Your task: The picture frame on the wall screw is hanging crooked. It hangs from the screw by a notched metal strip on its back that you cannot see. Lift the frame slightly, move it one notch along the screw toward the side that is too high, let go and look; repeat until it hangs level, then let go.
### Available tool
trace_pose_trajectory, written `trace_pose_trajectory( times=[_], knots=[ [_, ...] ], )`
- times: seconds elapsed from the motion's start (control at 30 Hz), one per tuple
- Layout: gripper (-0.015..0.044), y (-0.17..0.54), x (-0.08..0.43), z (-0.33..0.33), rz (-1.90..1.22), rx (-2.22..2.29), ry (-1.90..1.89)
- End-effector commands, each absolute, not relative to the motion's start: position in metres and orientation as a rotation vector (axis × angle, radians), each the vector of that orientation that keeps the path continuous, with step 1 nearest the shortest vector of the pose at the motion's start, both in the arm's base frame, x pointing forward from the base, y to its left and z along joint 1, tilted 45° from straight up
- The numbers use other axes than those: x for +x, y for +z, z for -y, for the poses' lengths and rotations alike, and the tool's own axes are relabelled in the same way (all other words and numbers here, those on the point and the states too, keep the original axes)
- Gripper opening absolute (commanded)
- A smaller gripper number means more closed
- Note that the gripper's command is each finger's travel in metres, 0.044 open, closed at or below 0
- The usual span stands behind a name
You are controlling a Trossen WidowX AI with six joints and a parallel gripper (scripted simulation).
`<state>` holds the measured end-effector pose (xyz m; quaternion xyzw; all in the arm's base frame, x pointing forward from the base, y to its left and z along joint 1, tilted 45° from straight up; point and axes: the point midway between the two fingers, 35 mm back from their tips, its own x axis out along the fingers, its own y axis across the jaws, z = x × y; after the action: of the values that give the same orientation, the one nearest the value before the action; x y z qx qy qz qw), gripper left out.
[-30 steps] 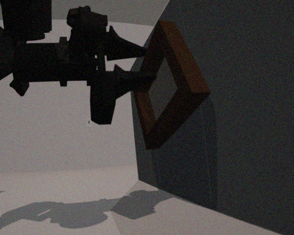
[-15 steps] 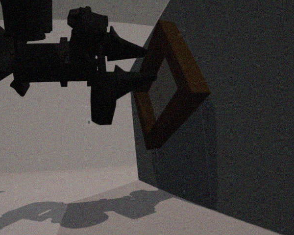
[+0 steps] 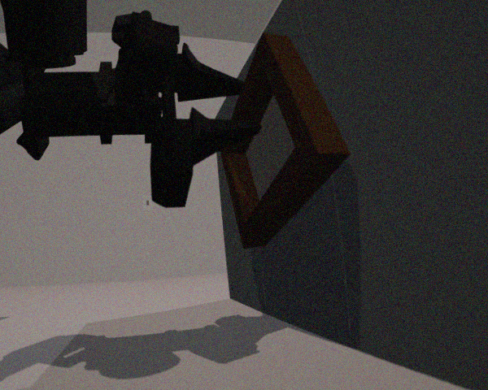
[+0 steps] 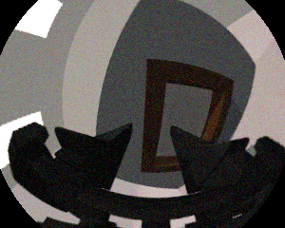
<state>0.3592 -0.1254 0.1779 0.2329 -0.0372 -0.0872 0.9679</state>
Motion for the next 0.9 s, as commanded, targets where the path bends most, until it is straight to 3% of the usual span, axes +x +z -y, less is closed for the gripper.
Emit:
trace_pose_trajectory(
  times=[0.0, 0.07, 0.3, 0.57, 0.87],
  knots=[
    [0.0260, 0.1789, 0.3594, 0.1263, 0.079, 0.468, -0.179],
    [0.0260, 0.1789, 0.3594, 0.1263, 0.079, 0.468, -0.179],
    [0.0076, 0.1789, 0.3594, 0.1263, 0.079, 0.468, -0.179],
    [0.0003, 0.1789, 0.3594, 0.1263, 0.079, 0.468, -0.179],
    [0.0000, 0.1789, 0.3595, 0.1258, 0.079, 0.469, -0.179]
  ],
)
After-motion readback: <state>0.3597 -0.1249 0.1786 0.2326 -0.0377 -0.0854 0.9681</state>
